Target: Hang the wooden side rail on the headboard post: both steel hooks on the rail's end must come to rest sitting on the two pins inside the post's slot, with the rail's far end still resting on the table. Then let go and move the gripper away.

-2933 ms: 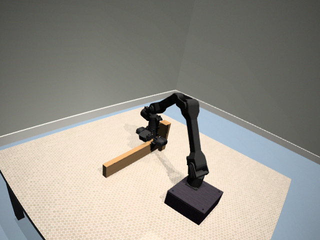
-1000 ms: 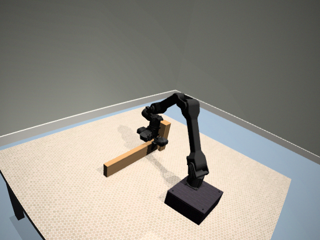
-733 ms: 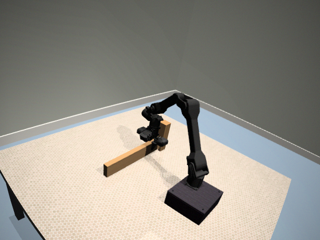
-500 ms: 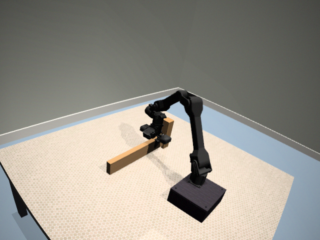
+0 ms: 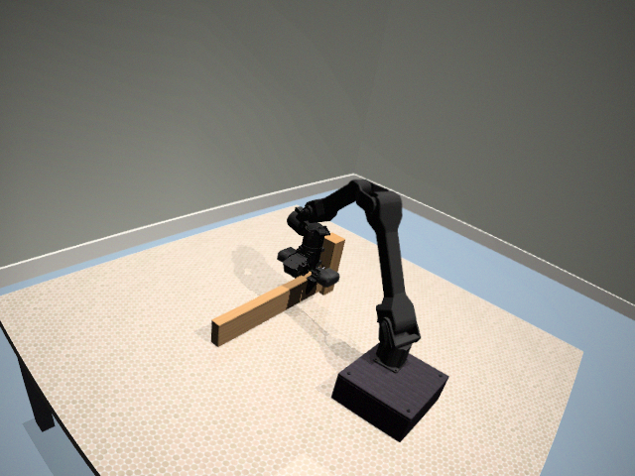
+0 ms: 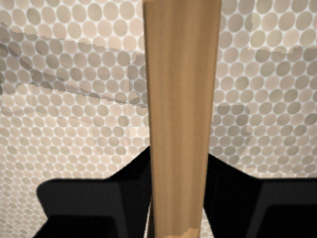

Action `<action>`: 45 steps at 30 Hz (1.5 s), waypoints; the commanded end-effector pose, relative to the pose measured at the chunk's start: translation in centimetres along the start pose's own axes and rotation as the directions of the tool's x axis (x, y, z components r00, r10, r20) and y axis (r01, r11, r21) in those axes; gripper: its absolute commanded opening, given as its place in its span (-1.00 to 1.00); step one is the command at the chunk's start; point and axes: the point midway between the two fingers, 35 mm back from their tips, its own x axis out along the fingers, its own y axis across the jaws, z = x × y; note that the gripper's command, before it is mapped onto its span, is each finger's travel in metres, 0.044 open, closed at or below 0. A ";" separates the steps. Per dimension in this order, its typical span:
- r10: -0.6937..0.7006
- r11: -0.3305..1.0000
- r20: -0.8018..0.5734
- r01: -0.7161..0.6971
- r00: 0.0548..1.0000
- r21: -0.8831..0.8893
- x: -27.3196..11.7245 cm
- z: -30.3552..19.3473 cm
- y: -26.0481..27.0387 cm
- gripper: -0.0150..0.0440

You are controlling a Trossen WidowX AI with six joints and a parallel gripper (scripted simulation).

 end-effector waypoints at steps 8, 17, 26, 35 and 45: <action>-0.003 1.000 -0.007 0.003 1.000 0.000 0.1 -0.2 0.0 -0.49; -0.003 1.000 -0.007 0.003 1.000 0.000 0.3 -0.2 0.0 -0.49; -0.003 1.000 -0.007 0.003 1.000 0.000 0.4 -0.2 0.0 -0.49; -0.003 1.000 -0.007 0.003 1.000 0.000 0.6 -0.2 0.0 -0.49; -0.003 1.000 -0.007 0.003 1.000 0.000 0.7 -0.2 0.0 -0.49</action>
